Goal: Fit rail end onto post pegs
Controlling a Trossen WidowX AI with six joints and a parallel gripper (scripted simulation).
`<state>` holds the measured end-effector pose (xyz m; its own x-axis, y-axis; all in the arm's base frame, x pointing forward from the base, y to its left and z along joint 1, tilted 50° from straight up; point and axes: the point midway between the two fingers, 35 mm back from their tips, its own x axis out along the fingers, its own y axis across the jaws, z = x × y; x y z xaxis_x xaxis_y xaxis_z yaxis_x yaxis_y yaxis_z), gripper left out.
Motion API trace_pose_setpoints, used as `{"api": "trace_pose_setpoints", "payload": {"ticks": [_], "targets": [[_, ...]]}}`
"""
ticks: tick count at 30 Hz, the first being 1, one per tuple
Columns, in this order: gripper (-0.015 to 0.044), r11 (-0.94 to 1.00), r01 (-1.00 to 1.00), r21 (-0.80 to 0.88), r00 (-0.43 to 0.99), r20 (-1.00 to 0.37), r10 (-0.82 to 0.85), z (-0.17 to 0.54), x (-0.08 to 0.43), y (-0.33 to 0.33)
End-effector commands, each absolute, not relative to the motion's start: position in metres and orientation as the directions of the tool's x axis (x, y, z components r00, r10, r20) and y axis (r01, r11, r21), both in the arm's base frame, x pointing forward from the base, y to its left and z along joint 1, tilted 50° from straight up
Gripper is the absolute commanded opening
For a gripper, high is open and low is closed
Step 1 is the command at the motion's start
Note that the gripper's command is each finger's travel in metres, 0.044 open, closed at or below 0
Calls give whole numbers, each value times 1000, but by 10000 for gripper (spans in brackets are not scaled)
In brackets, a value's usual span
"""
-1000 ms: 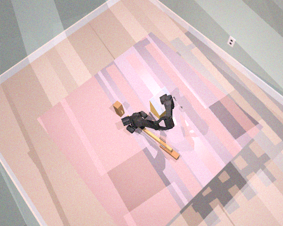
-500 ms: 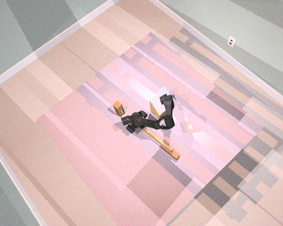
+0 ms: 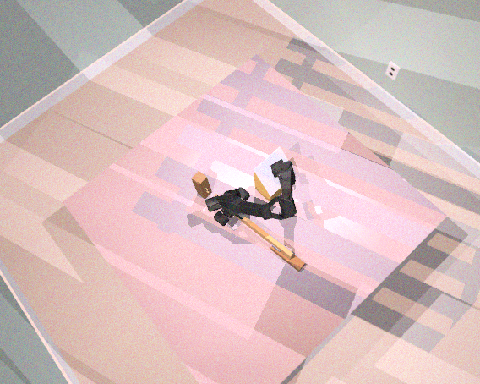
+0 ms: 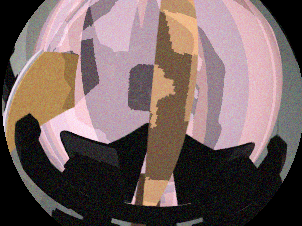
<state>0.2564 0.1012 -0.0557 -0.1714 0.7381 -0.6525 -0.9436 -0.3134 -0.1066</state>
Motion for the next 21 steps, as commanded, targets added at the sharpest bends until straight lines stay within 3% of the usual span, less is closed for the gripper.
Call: {"api": "trace_pose_setpoints", "payload": {"ticks": [1,21], "targets": [[0,-306,-945,-112,-162,-651,741,-56,258,101],[0,-306,-945,-112,-162,-651,741,-56,256,100]]}}
